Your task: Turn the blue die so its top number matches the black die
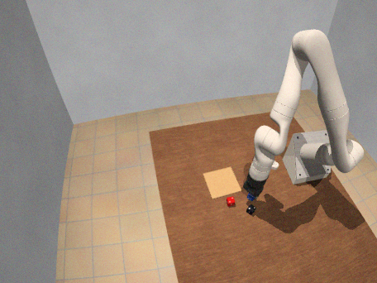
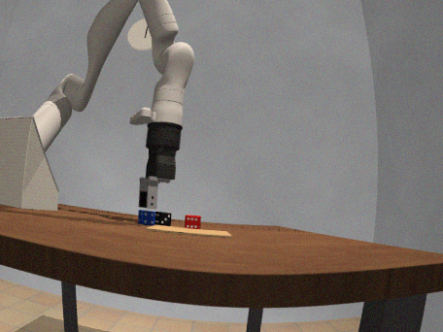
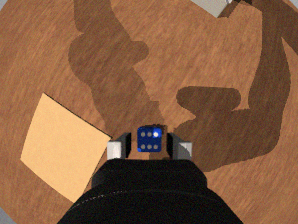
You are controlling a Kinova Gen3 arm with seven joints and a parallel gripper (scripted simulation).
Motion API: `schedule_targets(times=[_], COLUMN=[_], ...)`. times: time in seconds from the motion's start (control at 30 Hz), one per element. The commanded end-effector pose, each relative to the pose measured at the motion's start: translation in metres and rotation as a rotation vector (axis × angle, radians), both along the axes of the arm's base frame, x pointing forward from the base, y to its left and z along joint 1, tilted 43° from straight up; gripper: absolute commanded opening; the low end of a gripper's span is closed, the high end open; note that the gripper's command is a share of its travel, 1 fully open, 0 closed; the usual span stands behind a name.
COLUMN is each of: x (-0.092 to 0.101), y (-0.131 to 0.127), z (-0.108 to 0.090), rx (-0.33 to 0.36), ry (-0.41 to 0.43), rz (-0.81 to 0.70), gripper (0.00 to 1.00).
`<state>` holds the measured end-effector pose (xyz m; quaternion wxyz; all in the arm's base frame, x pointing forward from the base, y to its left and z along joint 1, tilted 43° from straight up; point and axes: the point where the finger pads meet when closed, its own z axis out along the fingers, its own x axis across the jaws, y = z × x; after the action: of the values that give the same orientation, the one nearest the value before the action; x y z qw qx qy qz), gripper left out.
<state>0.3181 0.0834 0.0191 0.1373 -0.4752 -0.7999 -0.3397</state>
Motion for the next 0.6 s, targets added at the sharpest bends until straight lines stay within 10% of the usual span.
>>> schedule_targets(times=[0.0,0.57], x=[0.0,0.003], y=[0.002,0.021], z=[-0.002,-0.023], rx=[0.0,-0.001], ry=[0.0,0.0], rz=[0.002,0.002], gripper=[0.87,0.87])
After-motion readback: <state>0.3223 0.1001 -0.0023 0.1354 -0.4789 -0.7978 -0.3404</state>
